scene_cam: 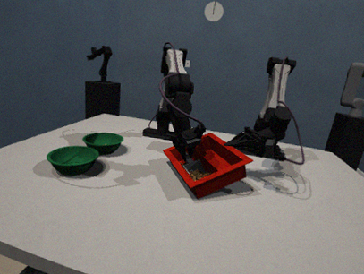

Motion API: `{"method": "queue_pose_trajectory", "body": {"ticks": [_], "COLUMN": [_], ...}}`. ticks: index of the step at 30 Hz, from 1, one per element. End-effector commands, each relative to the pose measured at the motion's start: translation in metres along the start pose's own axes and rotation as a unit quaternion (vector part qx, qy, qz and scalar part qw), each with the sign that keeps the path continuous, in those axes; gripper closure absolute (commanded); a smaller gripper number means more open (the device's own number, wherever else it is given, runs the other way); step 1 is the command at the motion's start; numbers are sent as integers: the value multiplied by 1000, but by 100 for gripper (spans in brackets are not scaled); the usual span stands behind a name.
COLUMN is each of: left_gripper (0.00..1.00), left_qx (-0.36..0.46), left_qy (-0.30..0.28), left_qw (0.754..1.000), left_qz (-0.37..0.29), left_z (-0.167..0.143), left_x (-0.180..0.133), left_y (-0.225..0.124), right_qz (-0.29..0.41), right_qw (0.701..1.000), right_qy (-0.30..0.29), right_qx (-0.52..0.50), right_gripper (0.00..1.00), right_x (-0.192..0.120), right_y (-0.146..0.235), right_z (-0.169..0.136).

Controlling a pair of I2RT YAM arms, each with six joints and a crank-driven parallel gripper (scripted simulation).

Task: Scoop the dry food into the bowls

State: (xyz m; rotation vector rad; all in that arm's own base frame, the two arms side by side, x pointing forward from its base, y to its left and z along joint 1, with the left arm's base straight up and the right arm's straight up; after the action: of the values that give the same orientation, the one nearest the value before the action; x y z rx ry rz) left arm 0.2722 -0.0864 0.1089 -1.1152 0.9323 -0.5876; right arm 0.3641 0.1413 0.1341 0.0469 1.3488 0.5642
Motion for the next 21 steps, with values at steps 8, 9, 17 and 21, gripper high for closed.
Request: {"method": "queue_pose_trajectory", "body": {"ticks": [8,9,17,21], "left_gripper": [100,100,100,100], "left_qx": [64,64,64,64], "left_qy": [-8,-8,-8,-8], "left_qw": [997,997,997,997], "left_qz": [-39,-39,-39,-39], "left_z": [12,12,12,12], "left_x": [1,1,1,1], "left_y": [-24,-24,-24,-24], "right_qz": [-22,-25,-41,-37], "right_qw": [994,993,983,986], "right_qy": [-106,-112,-173,-155], "right_qx": [-33,-34,-49,-47], "right_gripper": [100,100,100,100], "right_x": [-24,-25,-26,-25], "right_y": [18,18,23,24], "right_z": [-1,-2,-13,-22]}}
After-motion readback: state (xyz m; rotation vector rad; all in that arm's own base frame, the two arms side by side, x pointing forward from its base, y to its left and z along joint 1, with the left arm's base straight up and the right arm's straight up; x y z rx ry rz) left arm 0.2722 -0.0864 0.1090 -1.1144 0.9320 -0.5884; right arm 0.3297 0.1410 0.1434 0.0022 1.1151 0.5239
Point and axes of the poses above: on each arm, the point where the finger pads meet when closed, its own x axis out along the fingers, its own y axis across the jaws, z = x × y, the point moved 10 cm from there along -x, back along the fingers, and after that the axes turned 8 degrees about x, right-handed, at the moved point
